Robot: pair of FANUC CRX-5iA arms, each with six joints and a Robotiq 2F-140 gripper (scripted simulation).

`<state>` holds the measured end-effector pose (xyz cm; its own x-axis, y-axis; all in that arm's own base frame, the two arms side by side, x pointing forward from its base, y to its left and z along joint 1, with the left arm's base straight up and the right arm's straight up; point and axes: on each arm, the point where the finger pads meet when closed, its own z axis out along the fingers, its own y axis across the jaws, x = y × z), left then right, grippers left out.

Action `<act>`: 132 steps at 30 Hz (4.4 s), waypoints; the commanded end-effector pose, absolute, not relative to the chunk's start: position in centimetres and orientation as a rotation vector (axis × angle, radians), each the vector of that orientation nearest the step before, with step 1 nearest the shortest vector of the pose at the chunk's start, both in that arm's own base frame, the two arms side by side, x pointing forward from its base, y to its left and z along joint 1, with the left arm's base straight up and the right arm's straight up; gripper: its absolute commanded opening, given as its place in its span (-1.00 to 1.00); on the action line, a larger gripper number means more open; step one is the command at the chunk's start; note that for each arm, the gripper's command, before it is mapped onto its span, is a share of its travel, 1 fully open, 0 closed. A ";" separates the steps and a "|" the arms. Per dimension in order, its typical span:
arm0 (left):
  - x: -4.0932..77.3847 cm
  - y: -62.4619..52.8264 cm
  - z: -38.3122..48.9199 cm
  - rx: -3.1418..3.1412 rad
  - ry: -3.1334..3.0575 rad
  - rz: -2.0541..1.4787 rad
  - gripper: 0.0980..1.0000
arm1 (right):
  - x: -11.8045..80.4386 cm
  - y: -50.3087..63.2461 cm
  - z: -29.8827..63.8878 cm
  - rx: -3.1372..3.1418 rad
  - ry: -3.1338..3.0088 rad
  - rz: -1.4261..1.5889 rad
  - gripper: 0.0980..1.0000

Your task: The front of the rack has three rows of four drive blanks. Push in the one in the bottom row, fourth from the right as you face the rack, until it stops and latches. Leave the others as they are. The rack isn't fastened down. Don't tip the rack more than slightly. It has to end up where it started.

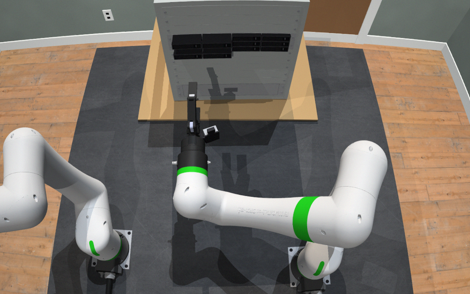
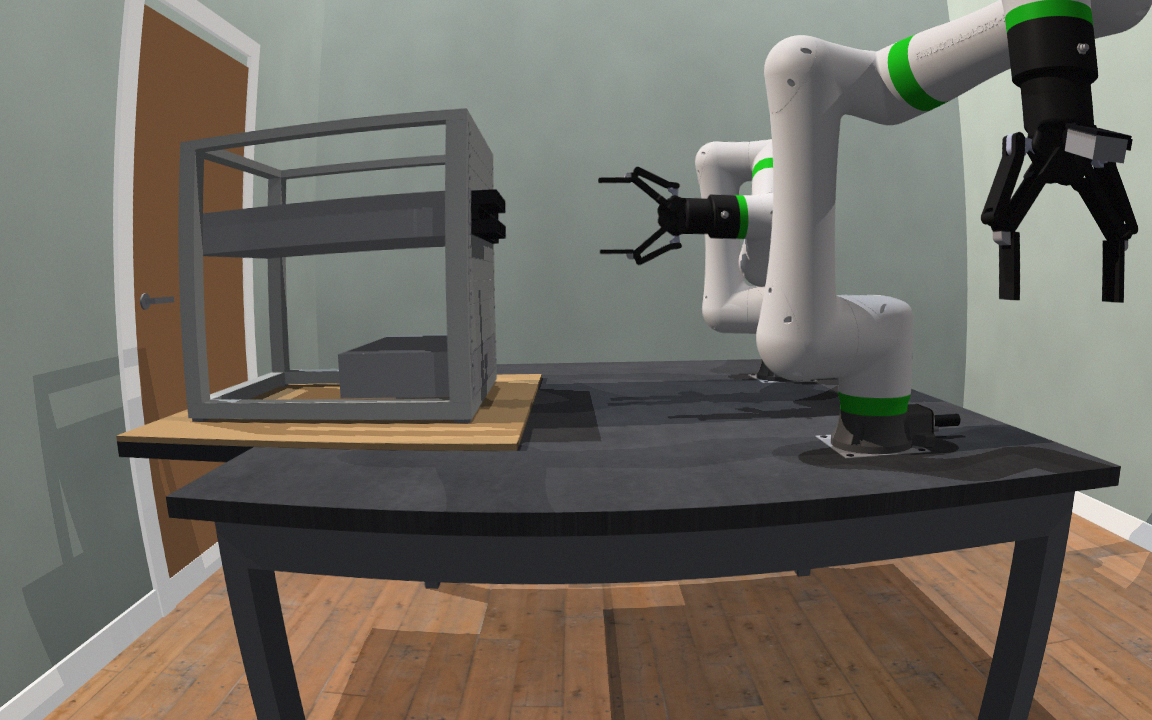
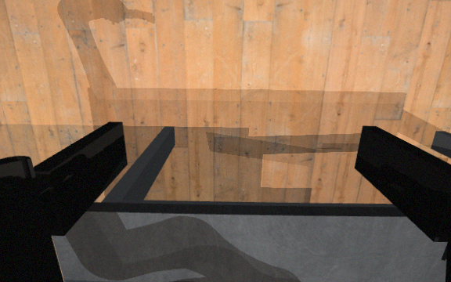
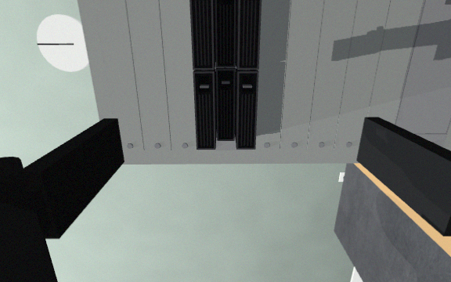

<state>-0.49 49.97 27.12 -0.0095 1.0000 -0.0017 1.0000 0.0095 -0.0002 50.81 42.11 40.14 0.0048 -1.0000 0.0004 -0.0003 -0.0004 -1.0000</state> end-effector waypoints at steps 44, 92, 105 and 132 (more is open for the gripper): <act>-0.5 50.0 27.2 2.211 2.232 0.000 1.00 | 50.8 42.1 40.2 -1.210 1.206 -1.205 1.00; -0.5 50.0 27.2 2.211 2.232 0.000 1.00 | 52.2 42.5 40.0 -1.210 1.206 -1.205 -1.00; -0.5 50.0 27.2 2.211 2.232 0.000 1.00 | 57.8 44.0 39.1 -1.210 1.206 -1.206 -1.00; -0.5 50.0 27.2 2.211 2.232 0.000 1.00 | 65.5 45.6 38.2 -1.210 1.205 -1.206 -1.00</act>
